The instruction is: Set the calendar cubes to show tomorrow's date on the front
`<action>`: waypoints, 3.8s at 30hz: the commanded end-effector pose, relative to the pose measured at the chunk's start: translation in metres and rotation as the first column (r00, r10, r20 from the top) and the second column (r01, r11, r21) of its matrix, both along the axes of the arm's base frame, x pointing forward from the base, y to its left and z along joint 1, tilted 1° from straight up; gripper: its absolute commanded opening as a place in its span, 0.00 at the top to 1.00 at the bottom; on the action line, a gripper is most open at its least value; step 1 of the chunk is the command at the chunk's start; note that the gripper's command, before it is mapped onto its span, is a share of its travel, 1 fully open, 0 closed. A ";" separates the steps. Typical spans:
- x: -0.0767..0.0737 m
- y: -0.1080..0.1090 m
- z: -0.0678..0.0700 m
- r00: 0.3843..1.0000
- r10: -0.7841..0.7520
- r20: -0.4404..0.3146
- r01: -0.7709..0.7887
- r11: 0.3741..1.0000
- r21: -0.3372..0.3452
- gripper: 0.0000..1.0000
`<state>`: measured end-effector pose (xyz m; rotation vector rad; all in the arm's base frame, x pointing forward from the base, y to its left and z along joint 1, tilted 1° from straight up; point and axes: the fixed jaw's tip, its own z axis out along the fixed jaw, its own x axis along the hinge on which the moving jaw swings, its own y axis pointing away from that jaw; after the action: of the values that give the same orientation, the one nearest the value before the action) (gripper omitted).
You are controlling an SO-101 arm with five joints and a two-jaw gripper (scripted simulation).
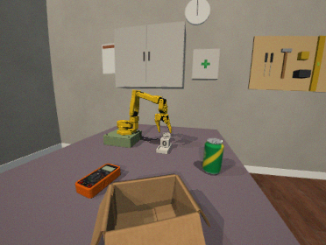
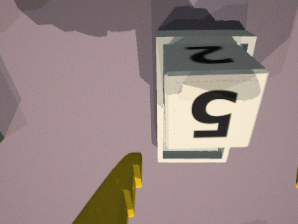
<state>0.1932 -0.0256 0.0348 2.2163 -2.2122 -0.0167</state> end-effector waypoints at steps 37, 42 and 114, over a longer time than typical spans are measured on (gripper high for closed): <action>0.020 -0.003 0.096 0.864 0.004 0.503 0.029 0.998 -0.057 0.65; 0.020 -0.001 0.096 0.864 -0.011 0.504 0.040 0.998 -0.046 0.65; 0.021 0.146 0.084 0.458 -0.889 0.013 0.769 0.404 0.496 0.65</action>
<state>0.2117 0.1175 0.1188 0.8814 -3.5257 -0.2155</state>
